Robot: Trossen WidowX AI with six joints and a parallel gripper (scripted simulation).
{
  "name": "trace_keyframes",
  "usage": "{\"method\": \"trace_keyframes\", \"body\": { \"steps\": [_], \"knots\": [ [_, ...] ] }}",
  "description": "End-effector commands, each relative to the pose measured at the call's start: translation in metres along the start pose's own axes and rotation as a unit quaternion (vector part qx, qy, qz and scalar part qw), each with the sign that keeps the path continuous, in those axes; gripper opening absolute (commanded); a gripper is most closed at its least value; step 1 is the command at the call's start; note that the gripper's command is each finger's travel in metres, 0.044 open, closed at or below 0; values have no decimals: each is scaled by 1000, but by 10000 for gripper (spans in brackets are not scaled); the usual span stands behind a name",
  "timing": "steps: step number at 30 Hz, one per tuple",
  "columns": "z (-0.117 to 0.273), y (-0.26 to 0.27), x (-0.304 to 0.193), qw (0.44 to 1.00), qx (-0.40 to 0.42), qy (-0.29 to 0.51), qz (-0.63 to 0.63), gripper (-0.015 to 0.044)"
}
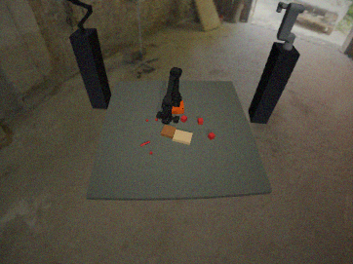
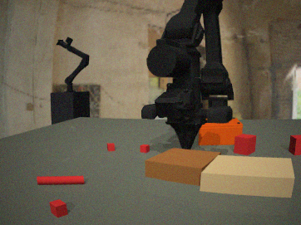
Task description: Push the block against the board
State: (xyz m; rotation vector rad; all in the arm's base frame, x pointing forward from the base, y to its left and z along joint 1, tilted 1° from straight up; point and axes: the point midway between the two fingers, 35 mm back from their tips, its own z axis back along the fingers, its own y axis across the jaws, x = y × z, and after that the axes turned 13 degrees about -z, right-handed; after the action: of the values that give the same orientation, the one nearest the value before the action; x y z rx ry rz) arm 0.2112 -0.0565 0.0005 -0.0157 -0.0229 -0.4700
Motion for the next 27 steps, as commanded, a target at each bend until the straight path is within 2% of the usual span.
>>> {"method": "trace_keyframes", "body": {
  "steps": [1, 27],
  "knots": [
    [-8, 0, 2, 1000, 0, -6, -3, 0],
    [-5, 8, 37, 1000, 0, -7, -3, 0]
  ]
}}
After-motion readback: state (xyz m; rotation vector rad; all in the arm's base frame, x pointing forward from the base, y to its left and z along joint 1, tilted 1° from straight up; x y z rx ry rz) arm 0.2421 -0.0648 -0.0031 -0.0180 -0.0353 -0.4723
